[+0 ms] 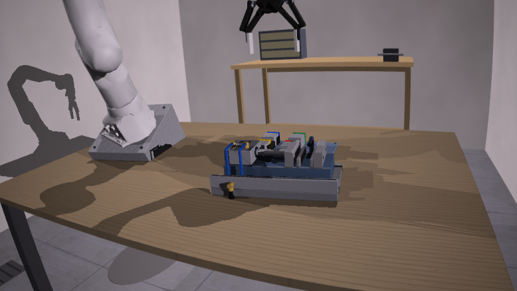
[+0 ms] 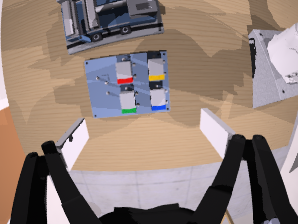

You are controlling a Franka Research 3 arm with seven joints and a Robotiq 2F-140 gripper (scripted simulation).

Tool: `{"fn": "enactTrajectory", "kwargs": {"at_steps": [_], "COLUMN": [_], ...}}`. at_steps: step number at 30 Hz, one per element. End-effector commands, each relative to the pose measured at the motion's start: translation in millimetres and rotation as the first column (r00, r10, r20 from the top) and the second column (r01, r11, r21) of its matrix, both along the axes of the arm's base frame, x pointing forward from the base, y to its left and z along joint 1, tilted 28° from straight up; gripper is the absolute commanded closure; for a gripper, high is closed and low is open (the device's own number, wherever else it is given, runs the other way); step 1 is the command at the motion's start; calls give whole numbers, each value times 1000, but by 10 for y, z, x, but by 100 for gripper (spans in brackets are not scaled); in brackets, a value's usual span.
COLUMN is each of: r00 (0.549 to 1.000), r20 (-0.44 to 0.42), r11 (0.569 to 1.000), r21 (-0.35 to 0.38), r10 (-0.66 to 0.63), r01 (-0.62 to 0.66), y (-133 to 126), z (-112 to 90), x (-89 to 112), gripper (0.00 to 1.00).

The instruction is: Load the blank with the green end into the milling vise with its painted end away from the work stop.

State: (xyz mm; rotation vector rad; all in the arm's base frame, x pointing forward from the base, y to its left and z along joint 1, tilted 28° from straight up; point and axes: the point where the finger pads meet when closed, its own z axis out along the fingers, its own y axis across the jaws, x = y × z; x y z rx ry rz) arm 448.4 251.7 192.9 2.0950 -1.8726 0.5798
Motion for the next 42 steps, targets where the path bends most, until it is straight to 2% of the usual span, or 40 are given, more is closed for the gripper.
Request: {"fn": "enactTrajectory", "kwargs": {"at_steps": [1, 5, 17, 18, 22, 34, 39, 42], "r00": [999, 974, 974, 982, 969, 969, 1000, 1000], "r20": [-20, -104, -104, -85, -113, -113, -6, -6], "r11": [999, 979, 979, 986, 975, 975, 1000, 1000], "r21": [-4, -11, -11, -12, -11, -11, 3, 3], "r10": [41, 202, 202, 167, 219, 219, 17, 17], "r01": [-41, -204, -204, -169, -222, -222, -17, -17], "y": [4, 19, 19, 11, 21, 21, 15, 15], "z": [-6, -33, -33, -27, -31, -31, -19, -19], "x": [3, 16, 16, 13, 16, 16, 11, 11], "gripper": [0, 0, 0, 0, 0, 0, 0, 0]}}
